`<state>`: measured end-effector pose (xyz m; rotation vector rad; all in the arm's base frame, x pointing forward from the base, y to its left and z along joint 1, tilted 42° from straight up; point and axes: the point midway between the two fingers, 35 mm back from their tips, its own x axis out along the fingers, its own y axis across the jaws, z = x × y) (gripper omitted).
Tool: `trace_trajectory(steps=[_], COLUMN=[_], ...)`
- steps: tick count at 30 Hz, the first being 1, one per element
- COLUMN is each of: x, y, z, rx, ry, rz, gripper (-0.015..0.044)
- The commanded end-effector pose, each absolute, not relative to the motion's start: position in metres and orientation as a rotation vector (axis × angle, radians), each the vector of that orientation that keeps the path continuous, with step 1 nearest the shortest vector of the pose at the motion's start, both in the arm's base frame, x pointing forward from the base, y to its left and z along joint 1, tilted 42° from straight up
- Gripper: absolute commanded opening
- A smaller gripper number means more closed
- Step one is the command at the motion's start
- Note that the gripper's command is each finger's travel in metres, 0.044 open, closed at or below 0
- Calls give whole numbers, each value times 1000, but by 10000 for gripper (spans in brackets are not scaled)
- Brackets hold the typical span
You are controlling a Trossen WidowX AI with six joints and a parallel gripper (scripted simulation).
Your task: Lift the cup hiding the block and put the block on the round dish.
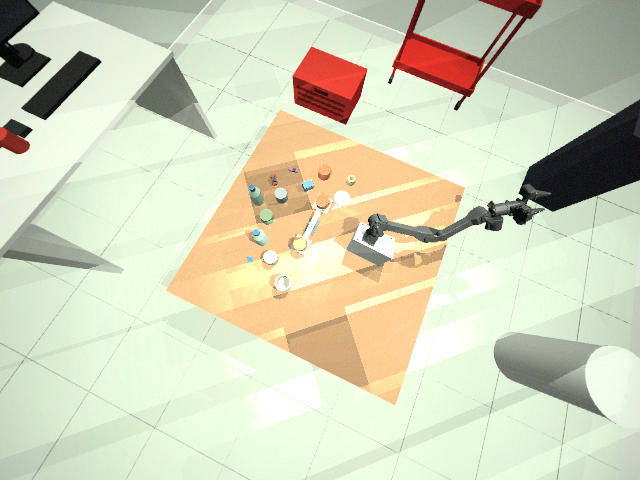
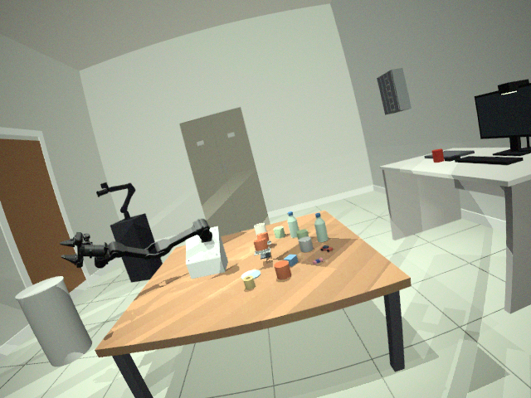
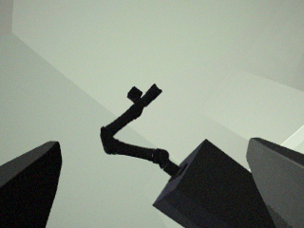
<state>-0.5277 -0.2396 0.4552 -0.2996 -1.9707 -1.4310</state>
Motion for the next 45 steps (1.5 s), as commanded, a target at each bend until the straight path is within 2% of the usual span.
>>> trace_trajectory(steps=[1, 2, 15, 27, 45], x=[-526, -522, -423, -297, -100], y=[-240, -239, -220, -184, -96], z=[457, 462, 560, 635, 674], rx=[-300, -302, -328, -306, -259], ry=[-1970, -1966, -1899, -1695, -1280], rz=[-1425, -1406, -948, -567, -126], gripper=[426, 440, 440, 440, 440])
